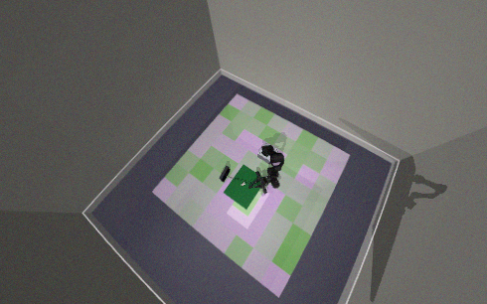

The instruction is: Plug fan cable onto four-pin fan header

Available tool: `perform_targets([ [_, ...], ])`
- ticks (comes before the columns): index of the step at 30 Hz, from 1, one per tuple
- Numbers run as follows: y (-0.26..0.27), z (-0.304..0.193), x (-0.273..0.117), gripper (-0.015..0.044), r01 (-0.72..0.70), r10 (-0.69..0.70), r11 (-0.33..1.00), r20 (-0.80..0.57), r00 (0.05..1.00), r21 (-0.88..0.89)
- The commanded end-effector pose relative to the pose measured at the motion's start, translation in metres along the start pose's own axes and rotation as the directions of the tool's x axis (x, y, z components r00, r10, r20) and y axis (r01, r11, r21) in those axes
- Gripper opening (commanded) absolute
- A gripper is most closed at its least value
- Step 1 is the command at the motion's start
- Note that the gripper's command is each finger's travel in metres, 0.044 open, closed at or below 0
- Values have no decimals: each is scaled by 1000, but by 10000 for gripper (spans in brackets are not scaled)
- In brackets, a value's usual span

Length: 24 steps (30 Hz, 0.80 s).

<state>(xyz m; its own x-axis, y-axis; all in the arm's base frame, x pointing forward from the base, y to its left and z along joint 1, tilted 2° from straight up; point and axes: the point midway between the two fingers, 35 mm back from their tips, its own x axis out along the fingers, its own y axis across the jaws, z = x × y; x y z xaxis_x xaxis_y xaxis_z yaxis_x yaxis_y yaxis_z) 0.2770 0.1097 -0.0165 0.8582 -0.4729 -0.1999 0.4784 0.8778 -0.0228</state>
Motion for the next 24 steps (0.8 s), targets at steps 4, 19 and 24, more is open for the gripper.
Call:
perform_targets([
  [4,0,-6,1,0,3,-3,1000,3,1000,4],
  [19,0,-18,4,0,3,-3,1000,2,1000,3],
  [24,0,-21,4,0,3,-3,1000,2,1000,3],
])
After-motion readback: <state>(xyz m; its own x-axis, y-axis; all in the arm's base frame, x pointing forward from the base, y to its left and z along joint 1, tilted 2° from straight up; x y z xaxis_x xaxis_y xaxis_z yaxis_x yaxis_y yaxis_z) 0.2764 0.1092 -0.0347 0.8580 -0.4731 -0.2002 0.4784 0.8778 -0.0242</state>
